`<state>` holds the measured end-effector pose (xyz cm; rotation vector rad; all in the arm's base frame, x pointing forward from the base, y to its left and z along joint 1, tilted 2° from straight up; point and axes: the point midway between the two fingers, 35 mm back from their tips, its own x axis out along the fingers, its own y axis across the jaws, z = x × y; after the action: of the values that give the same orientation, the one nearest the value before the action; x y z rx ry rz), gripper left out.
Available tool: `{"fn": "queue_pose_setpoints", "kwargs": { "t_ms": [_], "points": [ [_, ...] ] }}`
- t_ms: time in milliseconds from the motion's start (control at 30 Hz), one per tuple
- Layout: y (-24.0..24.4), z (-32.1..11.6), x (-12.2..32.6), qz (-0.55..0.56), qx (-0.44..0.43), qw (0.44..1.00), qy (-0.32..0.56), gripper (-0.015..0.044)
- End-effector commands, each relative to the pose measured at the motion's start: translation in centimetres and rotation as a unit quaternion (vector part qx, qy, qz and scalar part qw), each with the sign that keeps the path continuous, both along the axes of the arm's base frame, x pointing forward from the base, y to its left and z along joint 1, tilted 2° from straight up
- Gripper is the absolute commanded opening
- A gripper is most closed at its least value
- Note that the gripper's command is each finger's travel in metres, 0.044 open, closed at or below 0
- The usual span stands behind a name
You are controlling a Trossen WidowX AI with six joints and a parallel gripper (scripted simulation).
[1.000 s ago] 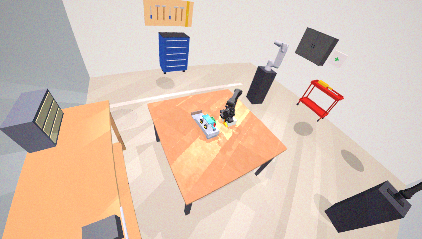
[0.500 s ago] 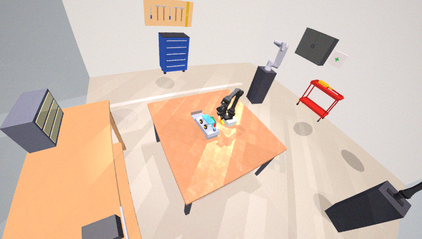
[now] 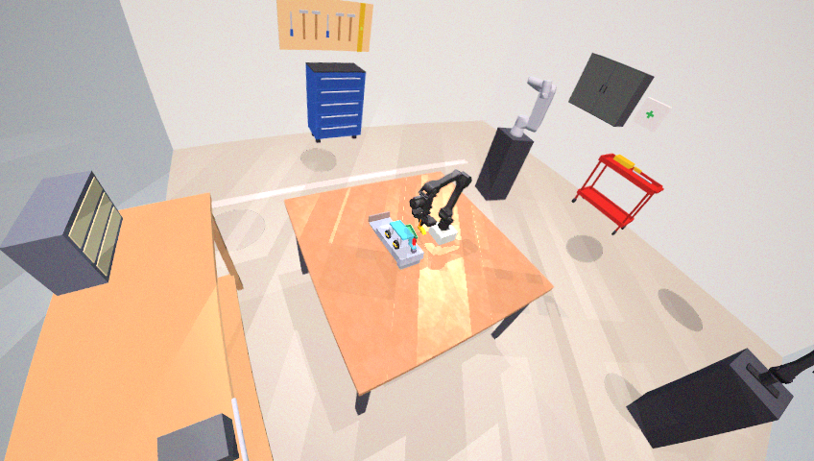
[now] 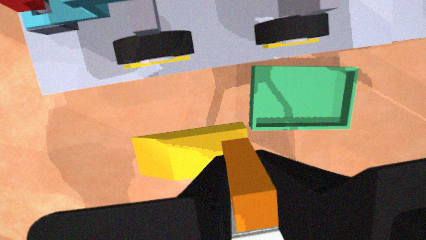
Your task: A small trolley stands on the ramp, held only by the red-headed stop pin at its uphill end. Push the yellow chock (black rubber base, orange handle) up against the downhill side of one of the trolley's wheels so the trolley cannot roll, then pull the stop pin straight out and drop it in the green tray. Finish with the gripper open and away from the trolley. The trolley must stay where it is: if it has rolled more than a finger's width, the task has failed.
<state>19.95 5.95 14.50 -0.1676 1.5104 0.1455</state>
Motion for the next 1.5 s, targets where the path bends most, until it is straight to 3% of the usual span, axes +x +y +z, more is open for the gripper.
{"fn": "queue_pose_setpoints", "kwargs": {
  "t_ms": [0, 1467],
  "points": [
    [-1.2, -0.1, 0.5, 0.001, 0.001, 1.000, 0.000, 0.0000],
    [-15.6, -0.8, 6.4, 0.003, 0.021, 1.000, 0.005, 0.0000]
  ]
}}
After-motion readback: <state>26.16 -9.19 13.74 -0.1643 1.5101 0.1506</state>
